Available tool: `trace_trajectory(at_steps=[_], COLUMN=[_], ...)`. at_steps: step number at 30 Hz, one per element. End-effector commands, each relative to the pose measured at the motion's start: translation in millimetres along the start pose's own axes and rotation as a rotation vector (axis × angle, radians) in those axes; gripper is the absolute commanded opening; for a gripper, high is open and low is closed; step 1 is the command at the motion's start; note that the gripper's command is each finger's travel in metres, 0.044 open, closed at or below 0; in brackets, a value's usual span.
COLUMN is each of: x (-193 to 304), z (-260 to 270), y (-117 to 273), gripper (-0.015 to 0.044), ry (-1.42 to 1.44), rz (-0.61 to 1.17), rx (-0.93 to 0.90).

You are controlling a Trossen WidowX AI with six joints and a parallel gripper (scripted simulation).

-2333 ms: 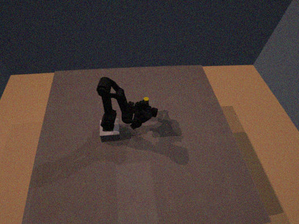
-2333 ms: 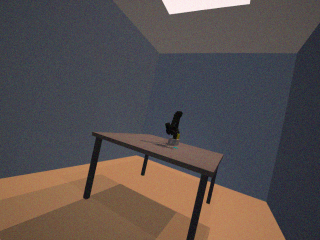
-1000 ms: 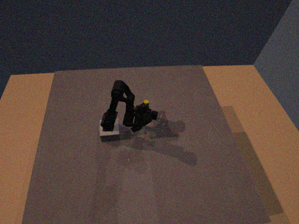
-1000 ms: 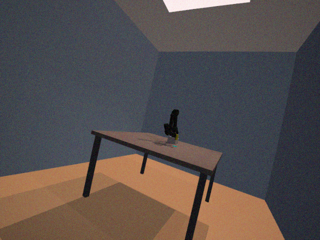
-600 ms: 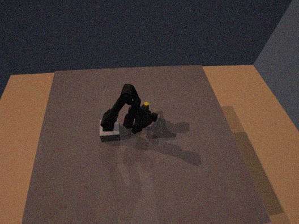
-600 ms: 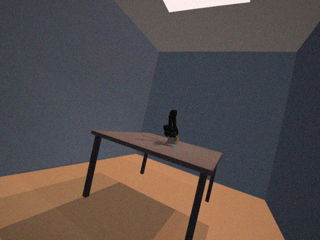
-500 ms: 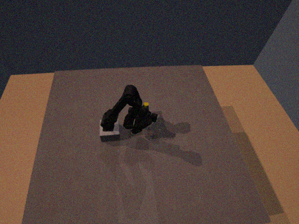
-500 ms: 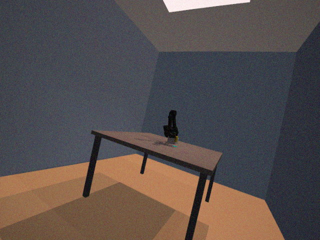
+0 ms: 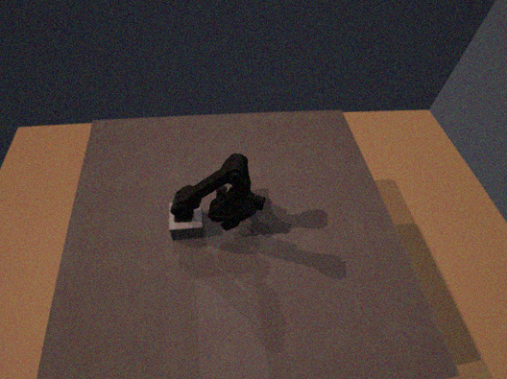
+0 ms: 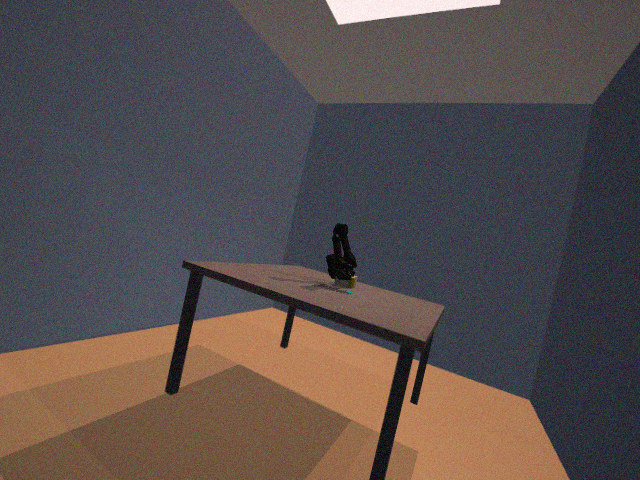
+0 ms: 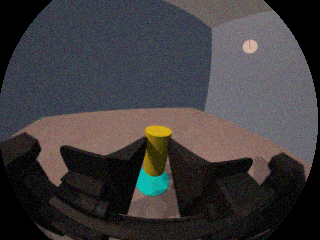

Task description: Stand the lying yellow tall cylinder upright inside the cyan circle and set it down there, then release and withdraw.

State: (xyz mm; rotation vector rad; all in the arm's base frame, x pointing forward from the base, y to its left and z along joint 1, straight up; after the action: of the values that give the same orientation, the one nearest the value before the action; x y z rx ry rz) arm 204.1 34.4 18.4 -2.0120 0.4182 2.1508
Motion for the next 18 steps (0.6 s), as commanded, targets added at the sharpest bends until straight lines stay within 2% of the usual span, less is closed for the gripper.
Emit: trace_trajectory(at_steps=[1,18], x=[6.3,29.2], z=[1.9,0.1], y=[-0.4,0.4], gripper=[0.0105,0.0105], ry=[-0.008,-0.010], rz=[-0.001,-0.001], rx=[-0.004,-0.004])
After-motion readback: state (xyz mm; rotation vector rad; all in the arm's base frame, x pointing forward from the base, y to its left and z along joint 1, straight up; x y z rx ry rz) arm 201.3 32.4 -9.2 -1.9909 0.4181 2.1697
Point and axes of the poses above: the point midway between the two fingers, 35 mm back from their tips, its own y axis back along the fingers, its own z axis across the jaws, x = y × z, the point moved 8 cm from there along y, back along the fingers, and after that the axes turned 2 degrees about -y, right-handed, at the moved point
